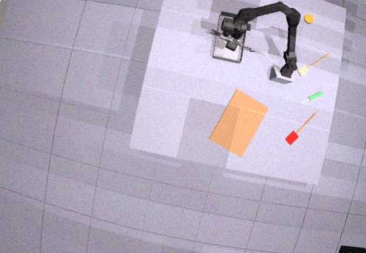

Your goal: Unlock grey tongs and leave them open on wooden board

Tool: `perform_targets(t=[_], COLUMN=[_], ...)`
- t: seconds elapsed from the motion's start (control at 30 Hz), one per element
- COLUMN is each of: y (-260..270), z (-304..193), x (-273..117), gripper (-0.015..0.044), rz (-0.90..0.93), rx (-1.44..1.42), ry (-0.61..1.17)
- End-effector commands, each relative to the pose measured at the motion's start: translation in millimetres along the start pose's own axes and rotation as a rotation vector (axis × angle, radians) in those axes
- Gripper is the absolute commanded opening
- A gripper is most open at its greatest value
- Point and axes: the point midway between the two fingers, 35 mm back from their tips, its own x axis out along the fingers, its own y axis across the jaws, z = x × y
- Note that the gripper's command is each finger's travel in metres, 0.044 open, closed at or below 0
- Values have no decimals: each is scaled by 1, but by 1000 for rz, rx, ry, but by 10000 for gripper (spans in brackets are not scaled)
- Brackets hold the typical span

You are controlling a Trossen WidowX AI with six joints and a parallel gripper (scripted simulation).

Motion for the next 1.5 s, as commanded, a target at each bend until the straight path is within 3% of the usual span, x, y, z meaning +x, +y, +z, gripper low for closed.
perform_targets(t=[0.0,0.8,1.23,1.47], y=[-1,-2,-2,-2], z=[-1,-3,-2,-2], x=[9,42,39,39], gripper=[440,440,99,52], rz=[-6,-9,-4,-4], rx=[-5,-5,0,0], ry=[2,1,0,0])
